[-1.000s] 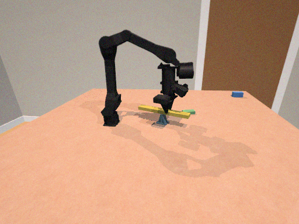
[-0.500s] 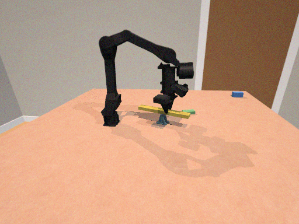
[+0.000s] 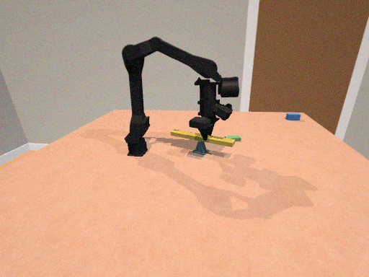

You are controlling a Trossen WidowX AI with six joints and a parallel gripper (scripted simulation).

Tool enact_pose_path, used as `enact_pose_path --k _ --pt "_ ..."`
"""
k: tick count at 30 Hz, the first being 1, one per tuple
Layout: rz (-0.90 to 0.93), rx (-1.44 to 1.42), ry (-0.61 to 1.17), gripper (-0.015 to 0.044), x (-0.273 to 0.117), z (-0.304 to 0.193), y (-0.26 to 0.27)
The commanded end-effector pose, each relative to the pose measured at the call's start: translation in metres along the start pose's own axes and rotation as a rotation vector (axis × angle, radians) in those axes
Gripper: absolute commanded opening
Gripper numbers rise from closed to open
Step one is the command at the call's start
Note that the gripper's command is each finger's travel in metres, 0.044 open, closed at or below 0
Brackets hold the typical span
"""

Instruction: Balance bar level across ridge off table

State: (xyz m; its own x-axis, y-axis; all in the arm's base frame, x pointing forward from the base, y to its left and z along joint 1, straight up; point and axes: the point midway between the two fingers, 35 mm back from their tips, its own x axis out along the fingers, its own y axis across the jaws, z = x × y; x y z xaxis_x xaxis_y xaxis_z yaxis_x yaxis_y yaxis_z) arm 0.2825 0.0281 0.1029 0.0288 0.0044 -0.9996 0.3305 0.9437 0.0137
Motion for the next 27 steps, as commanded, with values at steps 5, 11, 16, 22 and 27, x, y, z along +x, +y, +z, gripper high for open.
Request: enact_pose_path --k 5,11,16,22,27 --pt "0.0 0.0 0.0 0.0185 0.0001 0.0 0.0" --pt "0.0 0.0 0.0 0.0185 0.0001 0.0 0.0" --pt "0.0 0.0 0.0 0.0238 0.0001 0.0 0.0" --pt "0.0 0.0 0.0 0.0395 0.0001 0.0 0.0" --pt "0.0 0.0 0.0 0.044 -0.002 0.0003 0.0002"
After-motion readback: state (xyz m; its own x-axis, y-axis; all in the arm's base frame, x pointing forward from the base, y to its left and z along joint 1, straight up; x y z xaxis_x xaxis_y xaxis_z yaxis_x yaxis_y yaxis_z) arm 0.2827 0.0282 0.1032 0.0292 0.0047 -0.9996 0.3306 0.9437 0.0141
